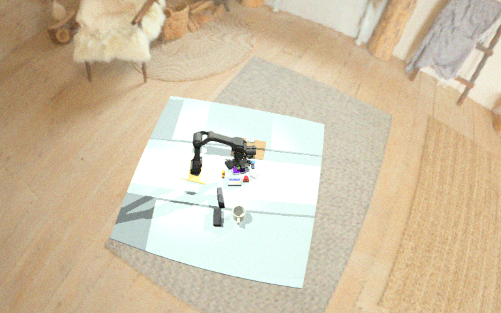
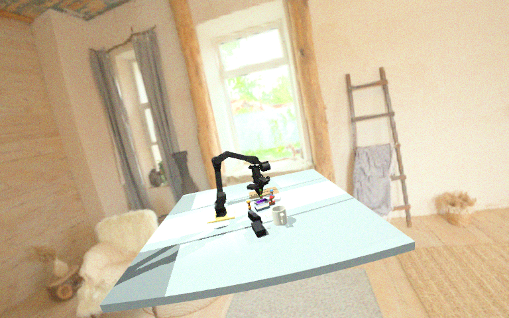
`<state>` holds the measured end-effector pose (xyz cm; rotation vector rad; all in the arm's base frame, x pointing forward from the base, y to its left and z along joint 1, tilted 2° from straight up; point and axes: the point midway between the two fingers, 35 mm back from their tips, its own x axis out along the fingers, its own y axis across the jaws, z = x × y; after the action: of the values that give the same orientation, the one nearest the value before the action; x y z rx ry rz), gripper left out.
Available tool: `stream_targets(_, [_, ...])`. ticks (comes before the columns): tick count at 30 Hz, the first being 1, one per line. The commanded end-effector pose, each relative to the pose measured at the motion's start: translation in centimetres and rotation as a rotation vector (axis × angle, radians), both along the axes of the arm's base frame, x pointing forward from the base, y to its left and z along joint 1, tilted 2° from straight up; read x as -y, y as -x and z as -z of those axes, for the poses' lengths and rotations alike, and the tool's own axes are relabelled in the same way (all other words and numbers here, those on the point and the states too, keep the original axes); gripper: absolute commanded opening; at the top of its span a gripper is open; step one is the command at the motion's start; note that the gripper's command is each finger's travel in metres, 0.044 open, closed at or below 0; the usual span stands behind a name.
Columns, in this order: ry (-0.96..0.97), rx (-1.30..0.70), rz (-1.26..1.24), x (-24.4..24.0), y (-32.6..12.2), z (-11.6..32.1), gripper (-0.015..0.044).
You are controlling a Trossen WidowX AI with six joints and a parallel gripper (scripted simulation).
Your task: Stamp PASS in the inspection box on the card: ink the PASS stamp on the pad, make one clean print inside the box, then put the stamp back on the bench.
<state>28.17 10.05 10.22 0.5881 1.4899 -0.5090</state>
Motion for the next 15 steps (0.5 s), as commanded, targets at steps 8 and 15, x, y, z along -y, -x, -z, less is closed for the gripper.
stream_targets(8, [0.002, 0.001, 0.004, -0.01, -0.02, 0.72, 0.0000])
stream_targets(15, [0.002, 0.001, 0.004, -0.02, -0.01, 1.18, 0.0000])
